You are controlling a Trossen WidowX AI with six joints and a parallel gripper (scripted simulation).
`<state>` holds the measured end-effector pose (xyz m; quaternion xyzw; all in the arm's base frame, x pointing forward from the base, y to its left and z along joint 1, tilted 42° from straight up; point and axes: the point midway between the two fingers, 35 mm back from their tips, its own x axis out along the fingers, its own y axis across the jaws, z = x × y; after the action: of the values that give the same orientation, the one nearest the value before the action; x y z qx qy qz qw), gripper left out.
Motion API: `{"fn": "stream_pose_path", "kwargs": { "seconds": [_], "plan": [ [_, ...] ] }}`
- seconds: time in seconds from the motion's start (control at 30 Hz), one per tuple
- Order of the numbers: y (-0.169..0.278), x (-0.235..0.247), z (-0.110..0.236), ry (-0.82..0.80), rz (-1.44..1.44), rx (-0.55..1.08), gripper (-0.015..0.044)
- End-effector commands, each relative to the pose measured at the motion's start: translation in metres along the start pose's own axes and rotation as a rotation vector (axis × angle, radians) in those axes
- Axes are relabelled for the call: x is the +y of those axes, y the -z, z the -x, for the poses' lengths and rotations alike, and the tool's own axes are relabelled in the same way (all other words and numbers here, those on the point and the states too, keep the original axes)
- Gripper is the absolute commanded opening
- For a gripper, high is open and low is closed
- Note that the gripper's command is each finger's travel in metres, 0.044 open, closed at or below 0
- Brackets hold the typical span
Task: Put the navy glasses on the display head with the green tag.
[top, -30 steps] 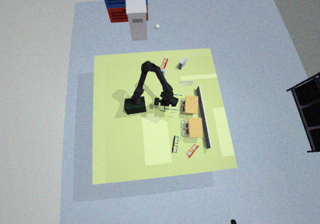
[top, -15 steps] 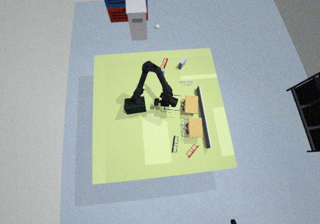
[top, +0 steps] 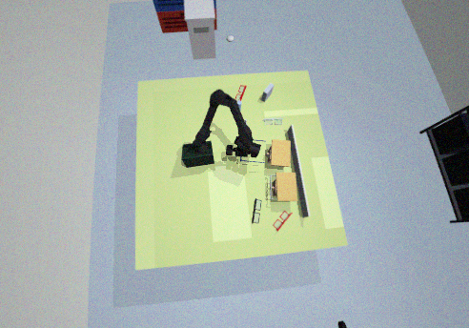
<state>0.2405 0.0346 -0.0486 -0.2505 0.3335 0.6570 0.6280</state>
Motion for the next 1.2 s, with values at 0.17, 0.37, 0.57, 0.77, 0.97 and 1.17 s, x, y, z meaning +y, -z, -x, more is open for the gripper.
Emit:
{"fn": "stream_pose_path", "kwargs": {
  "seconds": [0.17, 0.37, 0.57, 0.77, 0.97, 1.17],
  "plan": [
    [-0.002, 0.002, -0.010, -0.004, -0.004, -0.005, 0.0000],
    [-0.002, -0.001, -0.011, -0.004, -0.004, -0.005, 0.0000],
    [-0.002, -0.008, -0.011, -0.003, -0.004, -0.005, 0.0000],
    [-0.002, -0.017, -0.012, -0.003, -0.004, -0.005, 0.0000],
    [-0.002, -0.025, -0.012, -0.003, -0.003, -0.005, 0.0000],
    [-0.002, -0.034, -0.012, -0.002, -0.003, -0.005, 0.0000]
  ]
}}
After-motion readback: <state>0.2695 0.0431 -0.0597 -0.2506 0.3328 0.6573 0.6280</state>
